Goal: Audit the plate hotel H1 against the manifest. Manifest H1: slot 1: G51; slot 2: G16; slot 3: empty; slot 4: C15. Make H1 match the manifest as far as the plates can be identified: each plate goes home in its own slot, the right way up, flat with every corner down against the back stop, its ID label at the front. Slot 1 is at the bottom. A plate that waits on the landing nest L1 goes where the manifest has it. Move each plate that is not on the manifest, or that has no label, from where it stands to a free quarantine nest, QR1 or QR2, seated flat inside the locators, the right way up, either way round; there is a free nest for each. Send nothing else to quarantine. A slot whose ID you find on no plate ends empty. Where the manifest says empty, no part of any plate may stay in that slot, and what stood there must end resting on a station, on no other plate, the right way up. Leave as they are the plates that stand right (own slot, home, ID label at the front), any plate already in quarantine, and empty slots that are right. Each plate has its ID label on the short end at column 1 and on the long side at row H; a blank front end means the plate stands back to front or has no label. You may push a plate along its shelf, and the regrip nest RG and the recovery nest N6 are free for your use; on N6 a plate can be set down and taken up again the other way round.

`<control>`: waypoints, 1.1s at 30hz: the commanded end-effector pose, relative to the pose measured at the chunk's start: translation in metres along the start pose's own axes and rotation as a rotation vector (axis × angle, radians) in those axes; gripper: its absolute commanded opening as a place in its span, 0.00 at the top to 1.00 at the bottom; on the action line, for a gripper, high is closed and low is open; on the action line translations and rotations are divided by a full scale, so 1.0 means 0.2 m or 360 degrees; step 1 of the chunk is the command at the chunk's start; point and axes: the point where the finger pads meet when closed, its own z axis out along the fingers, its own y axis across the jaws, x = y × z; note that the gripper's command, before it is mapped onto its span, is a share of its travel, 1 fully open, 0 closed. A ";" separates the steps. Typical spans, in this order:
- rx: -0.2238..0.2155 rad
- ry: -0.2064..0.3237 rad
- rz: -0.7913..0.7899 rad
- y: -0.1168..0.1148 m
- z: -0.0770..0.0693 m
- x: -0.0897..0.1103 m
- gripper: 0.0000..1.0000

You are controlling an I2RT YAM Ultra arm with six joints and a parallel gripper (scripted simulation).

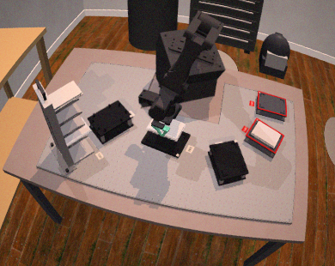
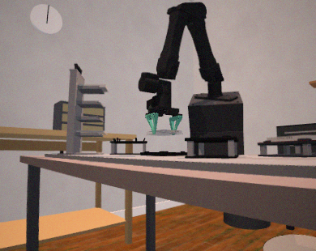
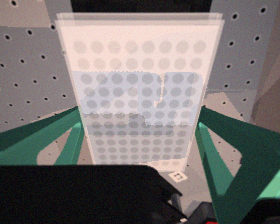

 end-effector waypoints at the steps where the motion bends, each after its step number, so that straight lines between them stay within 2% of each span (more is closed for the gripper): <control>1: -0.0007 -0.0007 0.0007 0.01 -0.05 -0.01 0.14; 5: -0.0007 -0.0007 0.0007 0.01 -0.08 -0.01 0.14; 33: -0.0007 -0.0008 0.0006 0.01 -0.43 -0.01 0.14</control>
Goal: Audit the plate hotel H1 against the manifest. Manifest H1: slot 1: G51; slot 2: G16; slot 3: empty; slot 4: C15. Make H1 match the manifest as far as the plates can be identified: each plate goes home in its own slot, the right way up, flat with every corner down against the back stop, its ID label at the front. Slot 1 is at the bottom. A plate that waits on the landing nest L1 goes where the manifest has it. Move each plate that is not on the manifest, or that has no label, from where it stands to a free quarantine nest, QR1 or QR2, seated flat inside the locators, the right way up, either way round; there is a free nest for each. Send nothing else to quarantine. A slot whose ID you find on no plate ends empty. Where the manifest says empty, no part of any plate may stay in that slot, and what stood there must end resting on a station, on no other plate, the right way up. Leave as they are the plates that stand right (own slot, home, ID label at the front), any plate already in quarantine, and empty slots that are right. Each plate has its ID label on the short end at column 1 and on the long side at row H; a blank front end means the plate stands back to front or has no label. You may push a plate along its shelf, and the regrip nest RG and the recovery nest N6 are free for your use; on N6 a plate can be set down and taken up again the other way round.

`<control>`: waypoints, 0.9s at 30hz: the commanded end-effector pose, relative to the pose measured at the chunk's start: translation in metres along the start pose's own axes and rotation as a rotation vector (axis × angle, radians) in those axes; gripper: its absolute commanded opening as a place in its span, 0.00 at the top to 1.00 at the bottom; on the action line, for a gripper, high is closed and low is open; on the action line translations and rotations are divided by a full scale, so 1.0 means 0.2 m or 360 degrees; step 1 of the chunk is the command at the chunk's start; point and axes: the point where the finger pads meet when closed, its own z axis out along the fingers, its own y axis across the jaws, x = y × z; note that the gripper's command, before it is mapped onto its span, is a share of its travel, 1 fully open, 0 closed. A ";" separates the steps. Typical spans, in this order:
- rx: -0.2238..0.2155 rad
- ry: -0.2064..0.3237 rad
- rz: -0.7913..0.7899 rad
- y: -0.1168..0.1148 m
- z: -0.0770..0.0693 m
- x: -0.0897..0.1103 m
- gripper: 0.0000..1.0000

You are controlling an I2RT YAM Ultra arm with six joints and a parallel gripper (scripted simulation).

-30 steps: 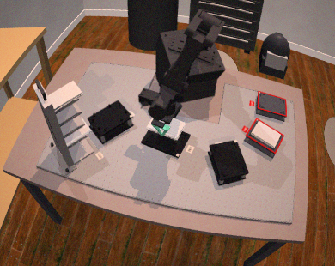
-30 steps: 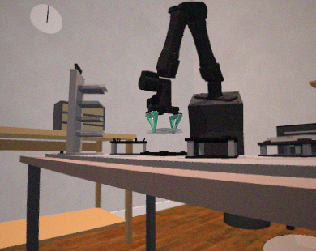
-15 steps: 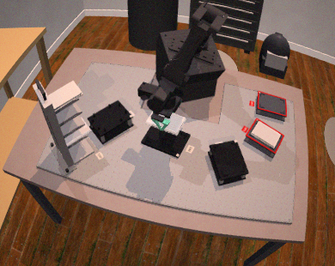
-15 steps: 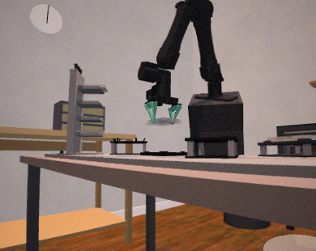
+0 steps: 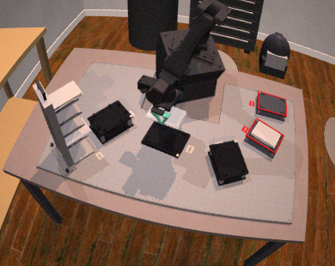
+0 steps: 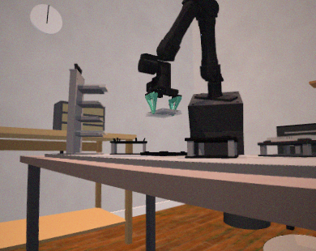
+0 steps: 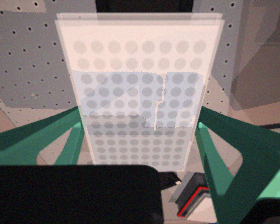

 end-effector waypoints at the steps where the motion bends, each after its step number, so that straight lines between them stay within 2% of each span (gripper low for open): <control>1: 0.0010 -0.0008 0.0004 0.00 -0.06 -0.01 0.14; 4: 0.0010 -0.0008 0.0004 0.00 -0.10 -0.01 0.14; 6: 0.0010 -0.0008 0.0004 0.00 -0.10 -0.01 0.14; 21: 0.0010 -0.0009 0.0004 0.00 -0.30 -0.01 0.14; 23: 0.0010 -0.0009 0.0004 0.00 -0.30 -0.01 0.14; 27: 0.0010 -0.0009 0.0003 0.00 -0.36 -0.01 0.14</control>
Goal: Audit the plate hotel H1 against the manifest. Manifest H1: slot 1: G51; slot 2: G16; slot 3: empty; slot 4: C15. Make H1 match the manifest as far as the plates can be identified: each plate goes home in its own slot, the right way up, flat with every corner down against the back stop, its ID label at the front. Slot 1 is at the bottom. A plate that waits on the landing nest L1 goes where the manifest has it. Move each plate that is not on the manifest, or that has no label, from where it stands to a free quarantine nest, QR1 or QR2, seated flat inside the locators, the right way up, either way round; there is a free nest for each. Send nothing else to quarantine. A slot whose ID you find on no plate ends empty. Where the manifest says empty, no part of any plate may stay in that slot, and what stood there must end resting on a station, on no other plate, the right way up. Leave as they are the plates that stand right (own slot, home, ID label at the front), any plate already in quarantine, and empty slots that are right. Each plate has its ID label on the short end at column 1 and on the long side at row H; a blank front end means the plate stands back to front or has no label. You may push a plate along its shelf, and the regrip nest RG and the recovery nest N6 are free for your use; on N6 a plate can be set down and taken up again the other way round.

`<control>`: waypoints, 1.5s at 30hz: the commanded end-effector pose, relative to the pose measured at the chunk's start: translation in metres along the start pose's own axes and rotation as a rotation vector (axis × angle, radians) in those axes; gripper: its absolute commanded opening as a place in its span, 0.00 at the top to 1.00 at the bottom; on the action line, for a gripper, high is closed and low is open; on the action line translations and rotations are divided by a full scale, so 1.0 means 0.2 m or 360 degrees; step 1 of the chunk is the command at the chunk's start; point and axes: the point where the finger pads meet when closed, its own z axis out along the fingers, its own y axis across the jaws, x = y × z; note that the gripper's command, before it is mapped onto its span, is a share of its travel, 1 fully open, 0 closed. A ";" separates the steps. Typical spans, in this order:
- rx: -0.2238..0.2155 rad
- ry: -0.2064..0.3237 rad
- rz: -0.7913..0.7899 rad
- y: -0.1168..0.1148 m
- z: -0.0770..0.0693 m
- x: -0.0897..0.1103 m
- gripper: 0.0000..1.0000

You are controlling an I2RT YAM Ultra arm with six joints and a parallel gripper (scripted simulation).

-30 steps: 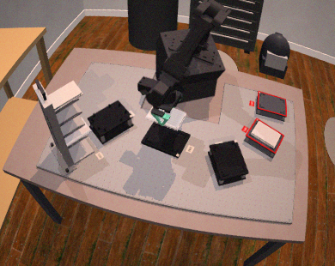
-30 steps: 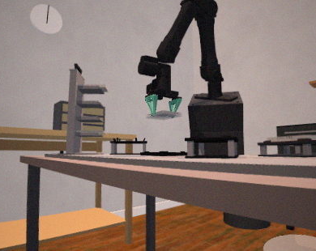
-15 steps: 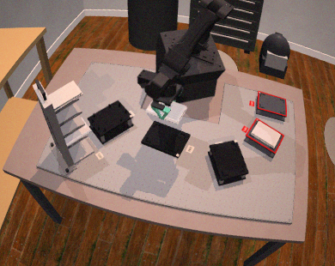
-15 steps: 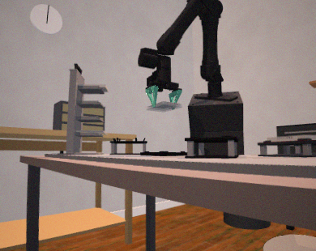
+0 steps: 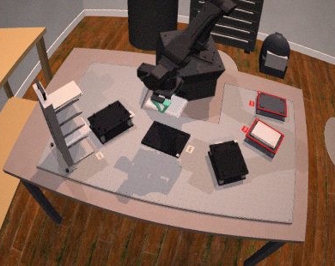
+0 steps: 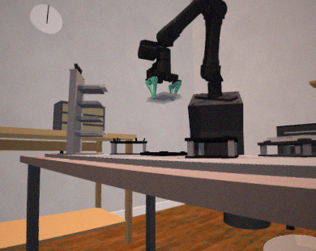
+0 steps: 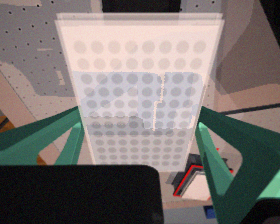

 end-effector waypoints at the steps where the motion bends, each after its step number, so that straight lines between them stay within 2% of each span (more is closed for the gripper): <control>1: -0.0006 -0.0009 0.0000 0.00 -0.07 0.00 0.14; 6: -0.0006 -0.0009 0.0000 0.00 -0.14 0.00 0.14; 13: -0.0006 -0.0010 -0.0053 0.02 -0.14 -0.03 0.14; 28: -0.0005 -0.0013 -0.0444 0.13 -0.14 -0.26 0.14; 30: -0.0005 -0.0013 -0.0444 0.13 -0.14 -0.26 0.14; 45: -0.0003 -0.0016 -0.0842 0.20 -0.14 -0.50 0.14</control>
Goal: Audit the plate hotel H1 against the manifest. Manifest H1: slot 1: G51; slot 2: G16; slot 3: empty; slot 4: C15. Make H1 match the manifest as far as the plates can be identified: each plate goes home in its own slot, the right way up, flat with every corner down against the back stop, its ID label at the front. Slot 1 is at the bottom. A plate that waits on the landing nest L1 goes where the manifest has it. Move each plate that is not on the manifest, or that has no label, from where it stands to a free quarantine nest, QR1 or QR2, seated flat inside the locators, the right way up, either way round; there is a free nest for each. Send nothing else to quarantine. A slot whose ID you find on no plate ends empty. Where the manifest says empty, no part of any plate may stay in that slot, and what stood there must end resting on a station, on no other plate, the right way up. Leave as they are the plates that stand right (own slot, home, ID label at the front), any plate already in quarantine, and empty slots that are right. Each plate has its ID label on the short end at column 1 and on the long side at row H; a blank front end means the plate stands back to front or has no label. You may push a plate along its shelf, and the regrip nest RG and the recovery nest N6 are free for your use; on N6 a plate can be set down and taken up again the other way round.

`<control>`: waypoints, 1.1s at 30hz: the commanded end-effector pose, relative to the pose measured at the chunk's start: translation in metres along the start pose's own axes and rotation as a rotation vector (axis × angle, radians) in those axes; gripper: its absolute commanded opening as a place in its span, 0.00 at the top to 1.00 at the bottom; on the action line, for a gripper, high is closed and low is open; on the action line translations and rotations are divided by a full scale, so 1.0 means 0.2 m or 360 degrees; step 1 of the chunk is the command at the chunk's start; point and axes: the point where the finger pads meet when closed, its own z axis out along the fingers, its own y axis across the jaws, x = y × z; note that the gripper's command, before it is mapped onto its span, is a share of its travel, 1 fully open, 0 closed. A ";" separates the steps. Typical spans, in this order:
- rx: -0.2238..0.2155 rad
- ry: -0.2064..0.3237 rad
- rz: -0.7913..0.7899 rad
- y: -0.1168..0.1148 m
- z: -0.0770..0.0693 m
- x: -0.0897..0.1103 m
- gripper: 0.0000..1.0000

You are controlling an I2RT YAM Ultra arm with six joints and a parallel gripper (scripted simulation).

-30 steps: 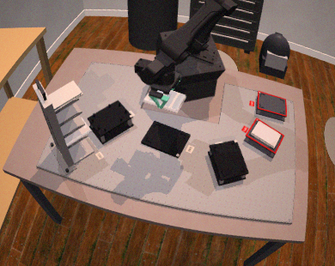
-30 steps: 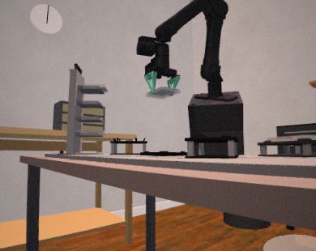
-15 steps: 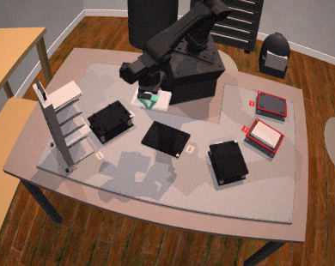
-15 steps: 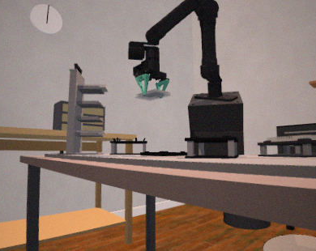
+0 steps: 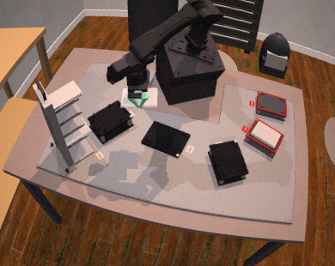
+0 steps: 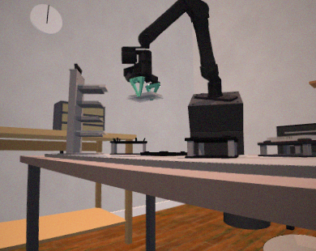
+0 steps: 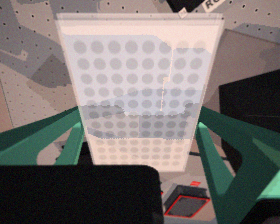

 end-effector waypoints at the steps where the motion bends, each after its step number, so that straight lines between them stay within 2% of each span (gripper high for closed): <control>1: -0.0024 -0.0041 -0.0146 0.01 -0.04 -0.06 0.14; 17: -0.0017 -0.0046 -0.0536 -0.07 -0.05 -0.29 0.14; 19: -0.0017 -0.0046 -0.0536 -0.07 -0.05 -0.29 0.14; 25: -0.0016 -0.0047 -0.0634 -0.10 -0.05 -0.39 0.14; 33: -0.0010 -0.0050 -0.0931 -0.17 -0.05 -0.50 0.14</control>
